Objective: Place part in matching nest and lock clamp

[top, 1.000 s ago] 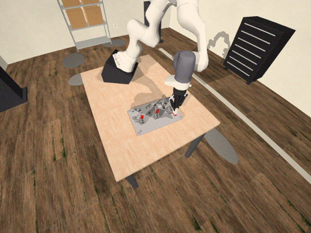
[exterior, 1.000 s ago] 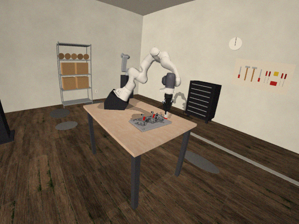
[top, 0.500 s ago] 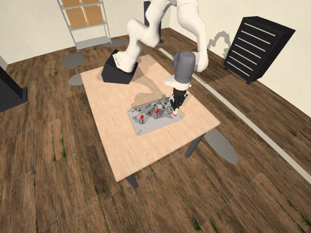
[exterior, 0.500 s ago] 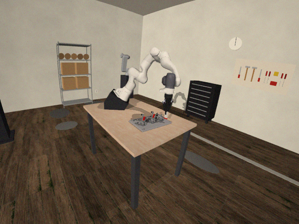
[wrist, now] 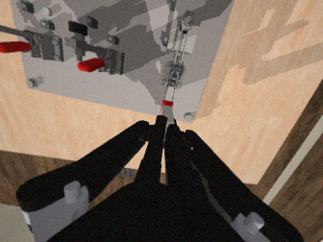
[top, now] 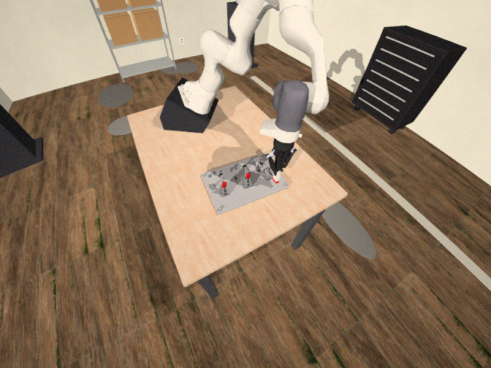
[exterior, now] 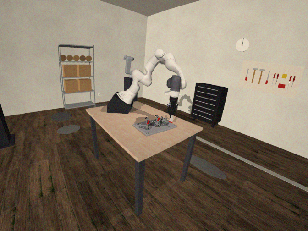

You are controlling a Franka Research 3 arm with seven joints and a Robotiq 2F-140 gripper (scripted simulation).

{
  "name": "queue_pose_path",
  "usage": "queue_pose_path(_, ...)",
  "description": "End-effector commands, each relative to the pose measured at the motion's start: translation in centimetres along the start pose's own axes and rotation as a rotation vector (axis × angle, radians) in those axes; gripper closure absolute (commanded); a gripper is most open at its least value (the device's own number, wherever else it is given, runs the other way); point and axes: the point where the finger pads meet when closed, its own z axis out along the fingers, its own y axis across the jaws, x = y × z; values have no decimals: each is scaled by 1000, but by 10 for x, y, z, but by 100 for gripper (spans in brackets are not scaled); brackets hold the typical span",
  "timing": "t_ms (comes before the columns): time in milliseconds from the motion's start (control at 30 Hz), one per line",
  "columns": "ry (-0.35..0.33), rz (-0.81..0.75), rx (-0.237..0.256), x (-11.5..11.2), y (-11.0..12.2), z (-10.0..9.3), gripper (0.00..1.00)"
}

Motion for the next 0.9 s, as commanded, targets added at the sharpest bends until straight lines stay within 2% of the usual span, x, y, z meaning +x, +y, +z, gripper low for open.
queue_pose_path(0, 4, -1, -4, 2, 1, 4, 100)
queue_pose_path(633, 4, -1, -4, 2, 1, 5, 100)
queue_pose_path(867, 4, -1, -4, 2, 1, -2, 100)
